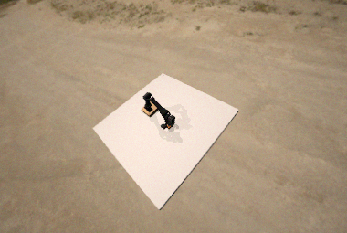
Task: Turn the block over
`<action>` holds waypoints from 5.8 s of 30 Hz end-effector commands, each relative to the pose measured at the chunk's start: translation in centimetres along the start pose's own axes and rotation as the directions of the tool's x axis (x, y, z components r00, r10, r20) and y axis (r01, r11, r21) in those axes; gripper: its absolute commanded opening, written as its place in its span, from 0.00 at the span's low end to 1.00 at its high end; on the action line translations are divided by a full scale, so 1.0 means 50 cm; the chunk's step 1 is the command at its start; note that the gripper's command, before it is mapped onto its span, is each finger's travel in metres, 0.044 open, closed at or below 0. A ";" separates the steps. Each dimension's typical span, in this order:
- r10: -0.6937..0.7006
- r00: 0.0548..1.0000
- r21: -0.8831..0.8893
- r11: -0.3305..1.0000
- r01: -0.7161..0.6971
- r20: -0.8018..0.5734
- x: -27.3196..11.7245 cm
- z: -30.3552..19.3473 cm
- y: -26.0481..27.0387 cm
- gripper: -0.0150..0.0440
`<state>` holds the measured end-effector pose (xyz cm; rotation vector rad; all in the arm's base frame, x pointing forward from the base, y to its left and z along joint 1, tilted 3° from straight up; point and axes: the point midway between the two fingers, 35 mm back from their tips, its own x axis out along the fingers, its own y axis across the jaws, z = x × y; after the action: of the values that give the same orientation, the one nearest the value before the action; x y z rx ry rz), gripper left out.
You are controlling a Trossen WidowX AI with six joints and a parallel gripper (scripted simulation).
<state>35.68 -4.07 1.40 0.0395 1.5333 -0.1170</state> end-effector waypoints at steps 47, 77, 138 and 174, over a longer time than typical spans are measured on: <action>0.001 0.923 -0.005 1.000 0.001 0.384 -0.034 -0.003 0.000 0.25; 0.004 0.724 -0.004 1.000 -0.002 0.689 0.023 0.018 0.001 0.25; 0.003 0.419 -0.005 1.000 0.003 0.908 0.019 -0.022 0.000 1.00; 0.004 0.464 -0.005 1.000 0.001 0.886 0.021 -0.010 0.000 1.00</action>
<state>34.55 -4.05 0.03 -0.0263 0.4257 -0.1075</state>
